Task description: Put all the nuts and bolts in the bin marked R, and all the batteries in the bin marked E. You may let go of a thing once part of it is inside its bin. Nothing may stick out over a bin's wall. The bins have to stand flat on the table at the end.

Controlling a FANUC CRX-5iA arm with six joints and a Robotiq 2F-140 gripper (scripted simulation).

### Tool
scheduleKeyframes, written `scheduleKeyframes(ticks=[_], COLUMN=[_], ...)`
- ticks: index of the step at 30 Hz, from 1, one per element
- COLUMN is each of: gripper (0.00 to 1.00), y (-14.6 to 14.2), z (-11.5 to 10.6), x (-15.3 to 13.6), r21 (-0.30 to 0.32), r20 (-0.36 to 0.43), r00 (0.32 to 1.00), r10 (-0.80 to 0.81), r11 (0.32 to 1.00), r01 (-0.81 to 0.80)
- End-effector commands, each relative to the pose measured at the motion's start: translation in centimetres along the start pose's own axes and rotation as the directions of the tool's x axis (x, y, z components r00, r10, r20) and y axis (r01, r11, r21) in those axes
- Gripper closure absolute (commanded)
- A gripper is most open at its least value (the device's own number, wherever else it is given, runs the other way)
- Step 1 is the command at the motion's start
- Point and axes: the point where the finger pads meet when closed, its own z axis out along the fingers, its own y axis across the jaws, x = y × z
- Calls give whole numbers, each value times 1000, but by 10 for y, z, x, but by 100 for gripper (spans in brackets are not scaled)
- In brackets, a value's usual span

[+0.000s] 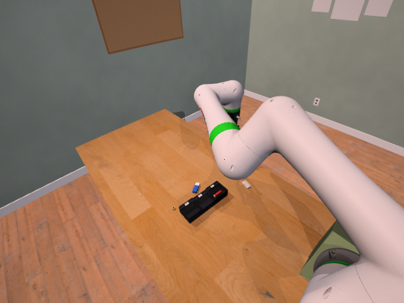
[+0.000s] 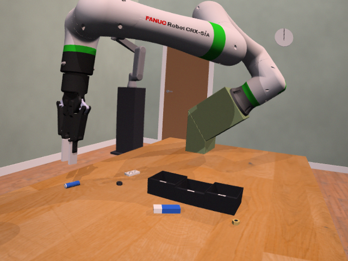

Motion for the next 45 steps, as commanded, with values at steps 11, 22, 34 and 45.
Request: scheduleKeyframes(ticks=[11, 22, 34, 45], gripper=[74, 74, 74, 74], y=[-2, -1, -1, -2], z=[-1, -1, -1, 19], x=[-1, -1, 0, -2], r21=[40, 40, 40, 40], r20=[73, 73, 73, 73], r00=[981, 981, 981, 981], r10=[180, 180, 180, 180], r11=[982, 982, 982, 982], r01=[-184, -184, -184, -184])
